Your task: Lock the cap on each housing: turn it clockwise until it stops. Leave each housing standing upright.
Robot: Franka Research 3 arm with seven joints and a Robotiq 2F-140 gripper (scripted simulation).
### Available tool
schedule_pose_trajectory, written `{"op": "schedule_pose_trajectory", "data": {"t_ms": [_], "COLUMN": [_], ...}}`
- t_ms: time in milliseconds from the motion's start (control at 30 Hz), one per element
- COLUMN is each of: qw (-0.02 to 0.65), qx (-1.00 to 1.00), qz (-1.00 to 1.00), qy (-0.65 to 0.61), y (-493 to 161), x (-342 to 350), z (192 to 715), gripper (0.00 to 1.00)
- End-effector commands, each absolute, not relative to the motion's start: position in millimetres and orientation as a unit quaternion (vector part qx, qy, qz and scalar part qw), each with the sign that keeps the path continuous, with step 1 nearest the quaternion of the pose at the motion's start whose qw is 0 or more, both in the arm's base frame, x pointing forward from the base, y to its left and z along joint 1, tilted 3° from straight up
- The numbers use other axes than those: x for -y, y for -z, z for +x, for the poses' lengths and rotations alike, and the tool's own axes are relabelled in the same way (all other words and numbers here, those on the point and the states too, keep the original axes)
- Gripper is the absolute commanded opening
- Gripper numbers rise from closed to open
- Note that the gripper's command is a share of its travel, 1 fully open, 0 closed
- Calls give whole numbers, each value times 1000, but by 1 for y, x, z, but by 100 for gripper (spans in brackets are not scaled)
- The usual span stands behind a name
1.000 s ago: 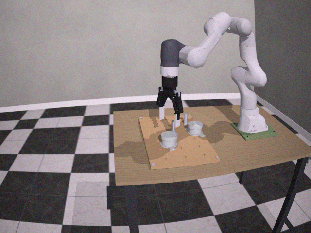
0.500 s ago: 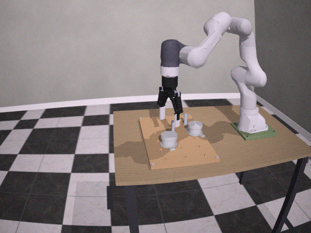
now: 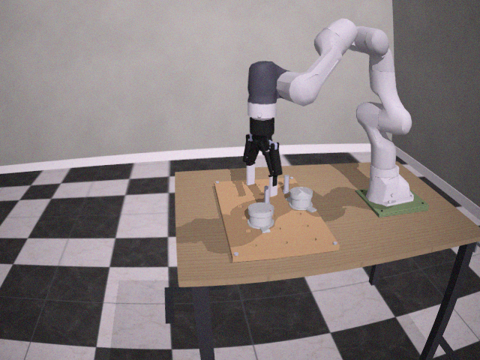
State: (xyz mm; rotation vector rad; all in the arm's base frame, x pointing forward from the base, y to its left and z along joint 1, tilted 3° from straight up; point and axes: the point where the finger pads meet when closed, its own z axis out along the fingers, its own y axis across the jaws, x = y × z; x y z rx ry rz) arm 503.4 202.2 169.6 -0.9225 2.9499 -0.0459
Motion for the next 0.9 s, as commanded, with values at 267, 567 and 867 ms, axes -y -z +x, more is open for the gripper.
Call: {"op": "schedule_pose_trajectory", "data": {"t_ms": [267, 567, 867], "qw": [24, 24, 24], "qx": [-954, -954, -954], "qz": [-297, -297, -297], "qy": [17, 17, 17], "y": [-163, -156, -146], "x": [-203, -203, -203], "z": [503, 504, 504], "gripper": [78, 78, 78]}}
